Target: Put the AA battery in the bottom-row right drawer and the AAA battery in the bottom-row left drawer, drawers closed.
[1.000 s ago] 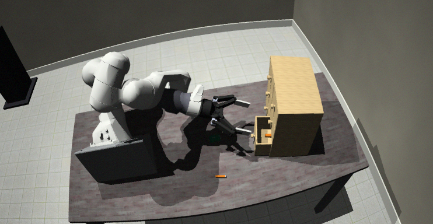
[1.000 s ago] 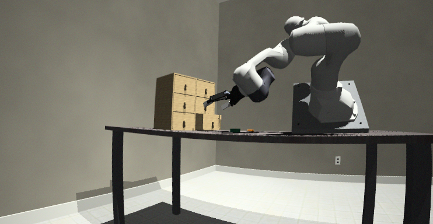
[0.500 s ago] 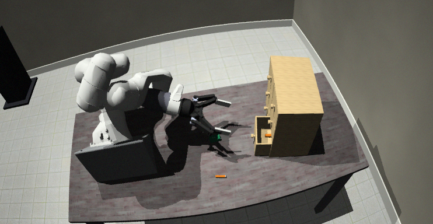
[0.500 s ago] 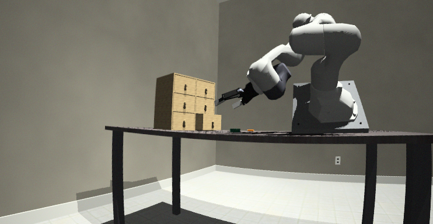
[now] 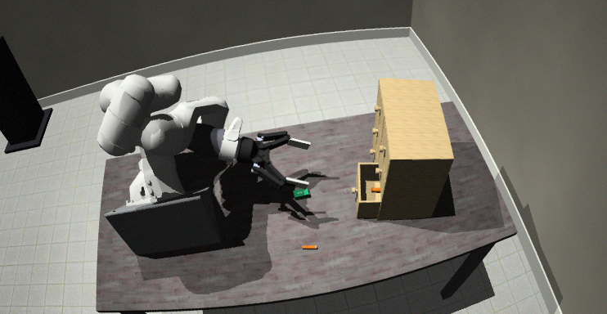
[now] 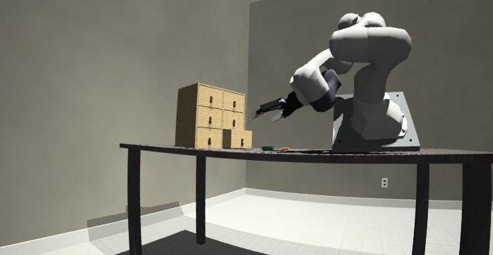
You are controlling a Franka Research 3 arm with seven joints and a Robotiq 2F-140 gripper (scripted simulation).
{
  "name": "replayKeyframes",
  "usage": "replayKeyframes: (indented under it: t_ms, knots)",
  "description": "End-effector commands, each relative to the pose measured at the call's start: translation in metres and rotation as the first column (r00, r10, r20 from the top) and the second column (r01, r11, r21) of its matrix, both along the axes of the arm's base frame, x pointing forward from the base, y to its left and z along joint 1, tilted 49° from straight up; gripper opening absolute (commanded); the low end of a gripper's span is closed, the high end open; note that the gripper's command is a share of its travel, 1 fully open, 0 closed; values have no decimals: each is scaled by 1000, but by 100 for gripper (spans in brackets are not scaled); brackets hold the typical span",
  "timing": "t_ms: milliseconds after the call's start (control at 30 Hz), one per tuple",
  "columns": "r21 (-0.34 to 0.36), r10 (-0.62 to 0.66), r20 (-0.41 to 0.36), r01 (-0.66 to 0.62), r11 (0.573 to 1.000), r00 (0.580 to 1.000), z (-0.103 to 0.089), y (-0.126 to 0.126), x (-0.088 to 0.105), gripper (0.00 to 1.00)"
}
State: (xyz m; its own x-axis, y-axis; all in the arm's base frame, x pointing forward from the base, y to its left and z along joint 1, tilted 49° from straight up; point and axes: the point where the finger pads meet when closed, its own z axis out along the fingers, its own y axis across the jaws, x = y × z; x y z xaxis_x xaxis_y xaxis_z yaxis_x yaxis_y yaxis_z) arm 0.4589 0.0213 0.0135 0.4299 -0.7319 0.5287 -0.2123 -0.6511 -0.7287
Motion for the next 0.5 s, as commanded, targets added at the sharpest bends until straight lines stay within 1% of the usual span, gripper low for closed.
replayKeyframes:
  t_ms: [0,467]
  knots:
    - [-14,-4,9,4,1000,1000,3,-3,-2,100]
    - [-10,11,-3,-11,1000,1000,4,-4,-2,100]
